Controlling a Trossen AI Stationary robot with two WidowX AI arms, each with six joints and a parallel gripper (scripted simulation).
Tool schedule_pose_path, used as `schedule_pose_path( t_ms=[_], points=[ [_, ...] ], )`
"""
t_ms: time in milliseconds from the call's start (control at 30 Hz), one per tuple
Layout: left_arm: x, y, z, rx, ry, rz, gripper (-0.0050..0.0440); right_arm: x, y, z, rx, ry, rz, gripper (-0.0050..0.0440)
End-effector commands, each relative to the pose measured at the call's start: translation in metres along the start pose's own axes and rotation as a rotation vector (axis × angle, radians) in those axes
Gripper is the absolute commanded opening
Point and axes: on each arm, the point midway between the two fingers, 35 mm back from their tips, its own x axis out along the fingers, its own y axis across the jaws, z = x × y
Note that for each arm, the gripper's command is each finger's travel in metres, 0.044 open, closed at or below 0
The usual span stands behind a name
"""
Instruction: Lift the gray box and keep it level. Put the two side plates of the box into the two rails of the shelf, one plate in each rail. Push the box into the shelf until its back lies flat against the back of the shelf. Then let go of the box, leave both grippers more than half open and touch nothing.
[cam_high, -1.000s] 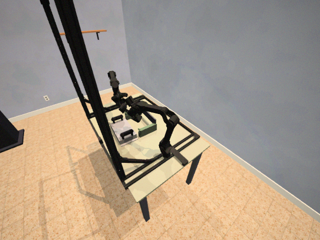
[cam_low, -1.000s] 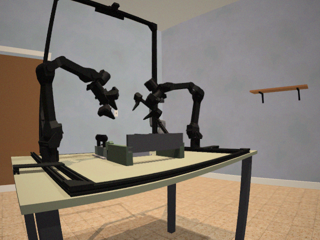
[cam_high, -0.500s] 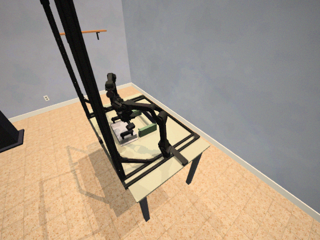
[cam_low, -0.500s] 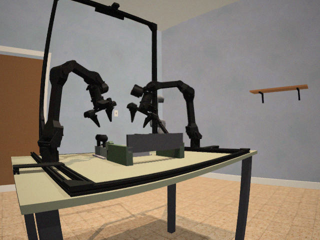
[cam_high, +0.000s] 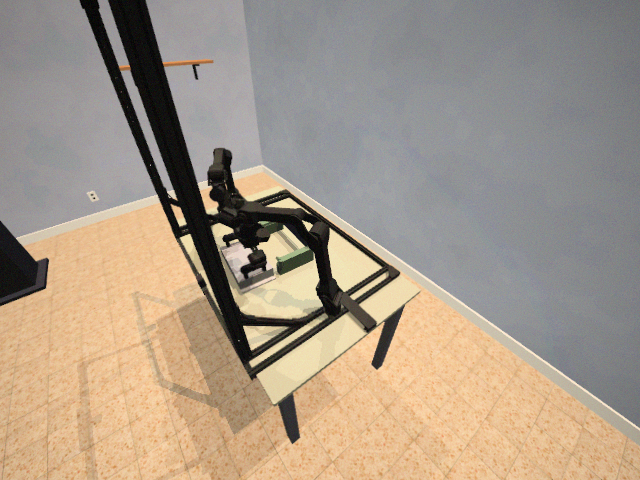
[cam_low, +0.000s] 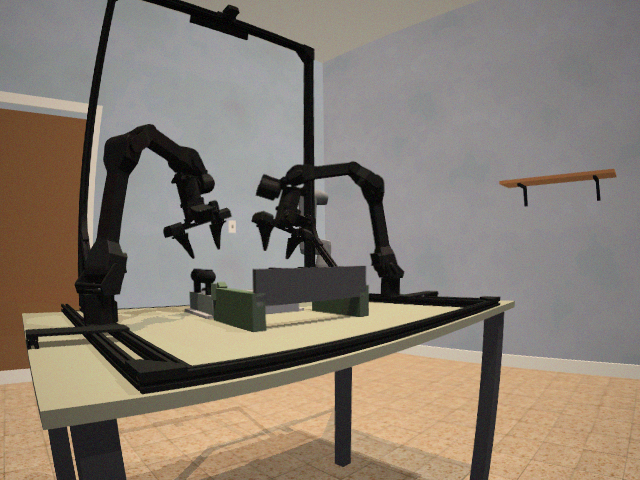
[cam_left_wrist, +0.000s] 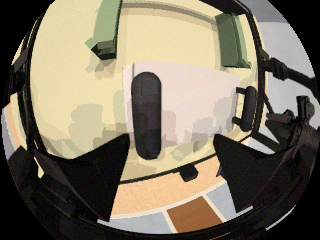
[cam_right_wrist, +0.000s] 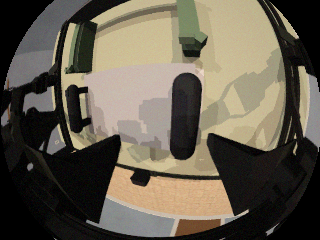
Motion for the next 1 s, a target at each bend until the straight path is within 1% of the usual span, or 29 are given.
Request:
schedule_pose_path(
  t_ms=[0,200,967],
  points=[
    [0.009,0.004,0.0,-0.003,-0.005,0.008,0.038,0.012,-0.006,0.001,0.004,-0.013,-0.012,0.038],
    [0.012,0.005,0.0,-0.003,-0.005,0.008,0.038,0.014,-0.006,0.001,0.004,-0.013,-0.012,0.038],
    [0.045,0.013,-0.002,-0.003,-0.005,0.008,0.038,0.048,-0.015,-0.001,0.004,-0.012,-0.012,0.038]
  ],
)
